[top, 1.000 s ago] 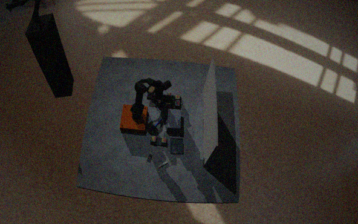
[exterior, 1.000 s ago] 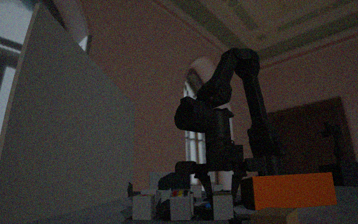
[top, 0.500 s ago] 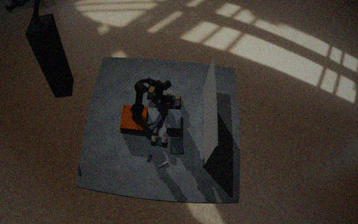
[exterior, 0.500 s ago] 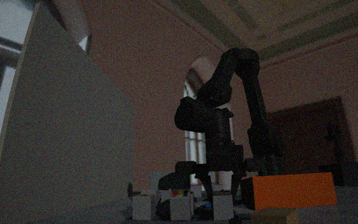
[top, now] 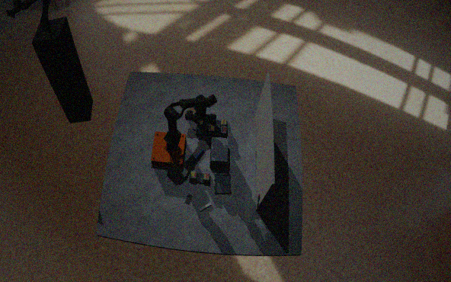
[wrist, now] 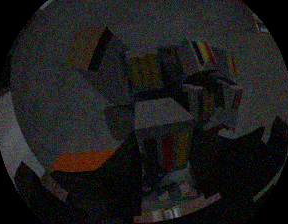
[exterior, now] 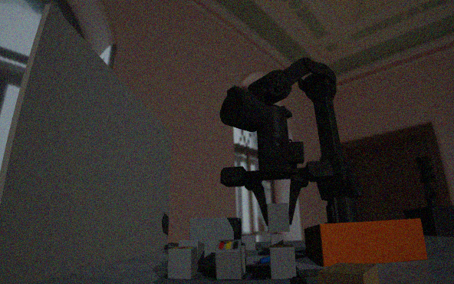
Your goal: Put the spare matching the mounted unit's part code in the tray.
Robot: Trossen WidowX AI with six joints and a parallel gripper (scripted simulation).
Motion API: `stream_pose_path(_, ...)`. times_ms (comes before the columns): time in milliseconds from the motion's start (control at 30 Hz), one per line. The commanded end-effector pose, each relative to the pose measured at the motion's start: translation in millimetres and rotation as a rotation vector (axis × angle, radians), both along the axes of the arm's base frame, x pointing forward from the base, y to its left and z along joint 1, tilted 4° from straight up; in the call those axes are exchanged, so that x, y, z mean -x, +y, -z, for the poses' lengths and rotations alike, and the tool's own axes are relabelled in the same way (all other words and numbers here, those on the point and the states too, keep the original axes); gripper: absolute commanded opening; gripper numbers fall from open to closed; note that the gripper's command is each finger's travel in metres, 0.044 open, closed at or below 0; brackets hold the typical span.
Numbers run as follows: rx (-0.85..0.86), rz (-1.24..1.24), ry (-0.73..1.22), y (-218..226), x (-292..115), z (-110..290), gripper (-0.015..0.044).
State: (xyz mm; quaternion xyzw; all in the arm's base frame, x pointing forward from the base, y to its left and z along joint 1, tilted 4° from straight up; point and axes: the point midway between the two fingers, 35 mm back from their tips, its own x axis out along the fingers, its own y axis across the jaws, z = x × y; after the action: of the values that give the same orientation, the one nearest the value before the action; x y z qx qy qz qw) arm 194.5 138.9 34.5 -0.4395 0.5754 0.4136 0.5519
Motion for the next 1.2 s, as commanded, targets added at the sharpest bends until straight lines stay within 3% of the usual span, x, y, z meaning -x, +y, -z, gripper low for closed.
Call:
stream_pose_path(0,-0.001,0.003,0.002,-0.2,1.9,-15.5,0.0000)
stream_pose_path(200,0.000,-0.001,0.000,0.1,0.4,-14.8,0.0000)
stream_pose_path(733,-0.002,0.003,0.002,3.2,-6.9,-87.8,0.0000)
stream_pose_path(1167,-0.010,0.007,0.001,-20.8,-37.8,-92.8,0.0000)
